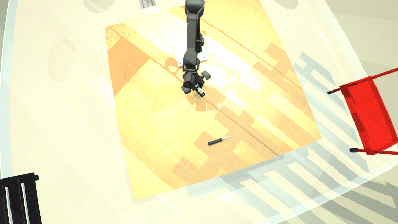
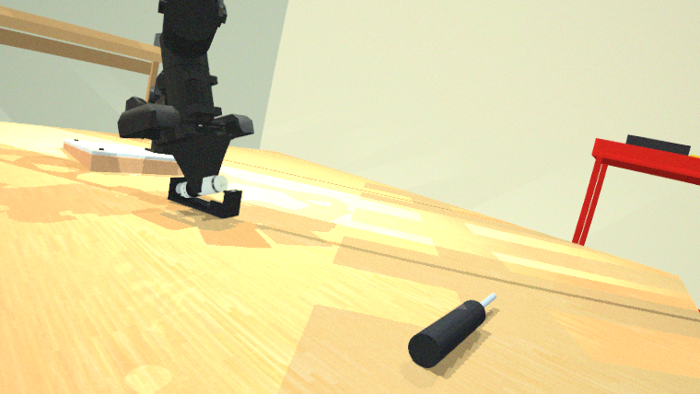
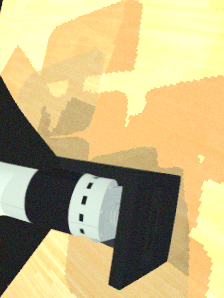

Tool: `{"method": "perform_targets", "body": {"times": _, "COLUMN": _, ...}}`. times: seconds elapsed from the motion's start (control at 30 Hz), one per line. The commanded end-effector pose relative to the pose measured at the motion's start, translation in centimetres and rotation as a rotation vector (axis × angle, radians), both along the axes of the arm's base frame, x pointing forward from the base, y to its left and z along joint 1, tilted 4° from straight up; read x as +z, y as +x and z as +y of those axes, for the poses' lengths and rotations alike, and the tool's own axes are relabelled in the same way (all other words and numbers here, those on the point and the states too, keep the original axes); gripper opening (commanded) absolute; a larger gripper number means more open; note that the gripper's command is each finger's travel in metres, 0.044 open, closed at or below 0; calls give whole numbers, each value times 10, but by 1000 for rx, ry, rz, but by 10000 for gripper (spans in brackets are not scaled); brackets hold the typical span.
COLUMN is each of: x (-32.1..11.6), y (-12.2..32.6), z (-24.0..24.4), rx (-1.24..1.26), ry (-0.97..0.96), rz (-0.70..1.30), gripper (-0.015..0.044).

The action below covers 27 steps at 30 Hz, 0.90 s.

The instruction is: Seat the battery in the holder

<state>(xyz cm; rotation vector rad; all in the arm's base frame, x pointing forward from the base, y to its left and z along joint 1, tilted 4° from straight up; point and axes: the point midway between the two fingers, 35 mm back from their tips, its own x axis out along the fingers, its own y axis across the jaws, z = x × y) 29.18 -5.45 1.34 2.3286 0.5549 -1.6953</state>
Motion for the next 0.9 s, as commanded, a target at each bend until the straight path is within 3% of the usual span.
{"method": "perform_targets", "body": {"times": 0.0, "x": -5, "y": -3, "z": -1, "rx": -11, "ry": -13, "rz": 53, "gripper": 69}}
{"method": "perform_targets", "body": {"times": 0.87, "x": -8, "y": 2, "z": 2, "rx": -3, "ry": -79, "rz": 222, "gripper": 69}}
